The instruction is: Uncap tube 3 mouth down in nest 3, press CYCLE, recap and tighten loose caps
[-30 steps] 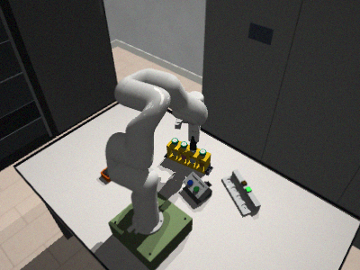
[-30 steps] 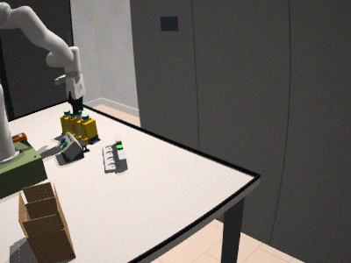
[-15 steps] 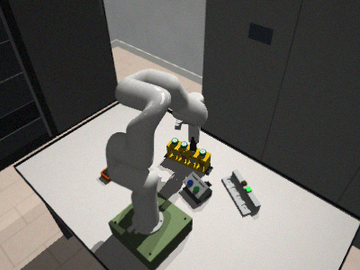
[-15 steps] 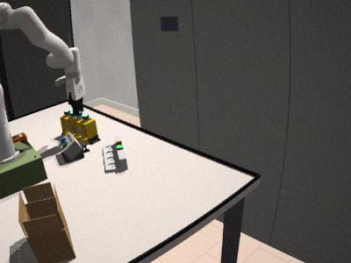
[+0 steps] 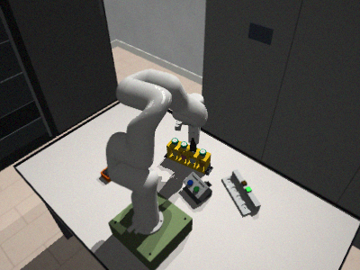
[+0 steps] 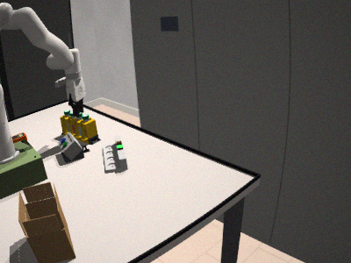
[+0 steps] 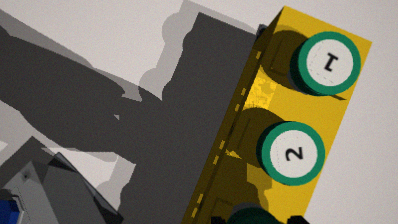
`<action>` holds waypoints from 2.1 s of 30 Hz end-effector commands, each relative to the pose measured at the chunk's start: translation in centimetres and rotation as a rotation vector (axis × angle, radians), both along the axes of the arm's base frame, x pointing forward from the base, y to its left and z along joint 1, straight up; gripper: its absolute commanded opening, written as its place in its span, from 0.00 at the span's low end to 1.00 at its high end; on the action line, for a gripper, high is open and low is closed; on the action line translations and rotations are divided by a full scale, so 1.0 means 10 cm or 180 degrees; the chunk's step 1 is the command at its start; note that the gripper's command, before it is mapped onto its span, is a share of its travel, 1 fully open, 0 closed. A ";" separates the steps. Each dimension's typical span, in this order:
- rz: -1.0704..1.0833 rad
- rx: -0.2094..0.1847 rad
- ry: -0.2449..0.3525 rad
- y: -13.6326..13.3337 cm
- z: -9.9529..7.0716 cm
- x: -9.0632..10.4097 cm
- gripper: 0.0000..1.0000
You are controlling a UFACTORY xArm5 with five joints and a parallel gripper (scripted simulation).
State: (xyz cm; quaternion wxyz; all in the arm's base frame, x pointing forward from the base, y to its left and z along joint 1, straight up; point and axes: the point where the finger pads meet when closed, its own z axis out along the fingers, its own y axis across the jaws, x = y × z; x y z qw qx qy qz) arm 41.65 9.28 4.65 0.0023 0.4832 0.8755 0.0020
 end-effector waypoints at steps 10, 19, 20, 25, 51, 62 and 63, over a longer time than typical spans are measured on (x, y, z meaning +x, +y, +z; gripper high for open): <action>0.0000 -0.0009 -0.0012 0.00 0.01 0.01 0.46; 0.0000 -0.0009 -0.0012 0.00 0.01 0.01 0.46; 0.0000 -0.0009 -0.0012 0.00 0.01 0.01 0.46; 0.0000 -0.0009 -0.0012 0.00 0.00 0.01 0.46; 0.0000 -0.0009 -0.0012 0.00 -0.06 0.01 0.00; -0.0424 -0.0006 -0.0012 0.00 -0.07 0.01 0.00; -0.0531 -0.0005 -0.0012 0.00 -0.07 0.01 0.00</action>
